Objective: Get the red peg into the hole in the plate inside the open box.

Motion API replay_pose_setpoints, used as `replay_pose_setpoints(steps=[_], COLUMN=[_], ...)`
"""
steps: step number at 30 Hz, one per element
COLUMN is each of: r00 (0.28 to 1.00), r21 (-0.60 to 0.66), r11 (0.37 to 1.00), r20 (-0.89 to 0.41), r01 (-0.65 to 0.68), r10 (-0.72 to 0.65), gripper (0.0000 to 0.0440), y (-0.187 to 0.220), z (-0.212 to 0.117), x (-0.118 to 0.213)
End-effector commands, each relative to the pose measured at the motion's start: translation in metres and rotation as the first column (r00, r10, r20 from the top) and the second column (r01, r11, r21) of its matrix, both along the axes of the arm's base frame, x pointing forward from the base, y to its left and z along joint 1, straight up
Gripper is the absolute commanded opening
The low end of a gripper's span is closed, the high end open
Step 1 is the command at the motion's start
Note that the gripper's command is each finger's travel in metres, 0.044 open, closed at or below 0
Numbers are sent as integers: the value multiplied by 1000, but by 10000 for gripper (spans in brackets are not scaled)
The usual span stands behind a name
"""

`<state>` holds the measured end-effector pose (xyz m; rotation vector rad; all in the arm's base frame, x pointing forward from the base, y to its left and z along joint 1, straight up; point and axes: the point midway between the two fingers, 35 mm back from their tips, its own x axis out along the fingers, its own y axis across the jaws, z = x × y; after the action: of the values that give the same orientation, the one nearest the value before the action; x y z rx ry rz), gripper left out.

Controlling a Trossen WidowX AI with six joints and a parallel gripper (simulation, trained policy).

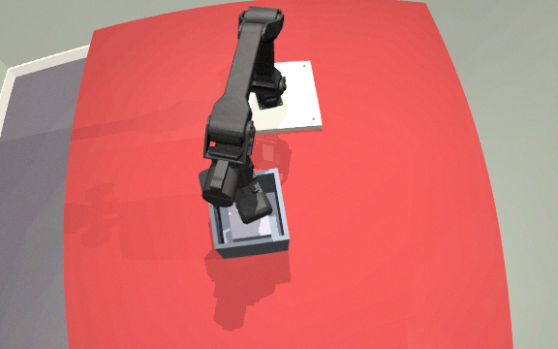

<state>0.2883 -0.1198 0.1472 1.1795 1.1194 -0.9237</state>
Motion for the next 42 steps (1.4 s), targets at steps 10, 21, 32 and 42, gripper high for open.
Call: replay_pose_setpoints(steps=[10,21,32,42], r00=[998,991,990,990], r21=[24,26,67,90], r11=[997,991,989,986], r20=[-5,-29,-46,11], r01=[-70,-129,-131,-140], r10=[70,130,135,140], gripper=[0,51,138,139], y=[-1,0,-7,-15], z=[-31,-57,-55,-40], x=[16,23,20,29])
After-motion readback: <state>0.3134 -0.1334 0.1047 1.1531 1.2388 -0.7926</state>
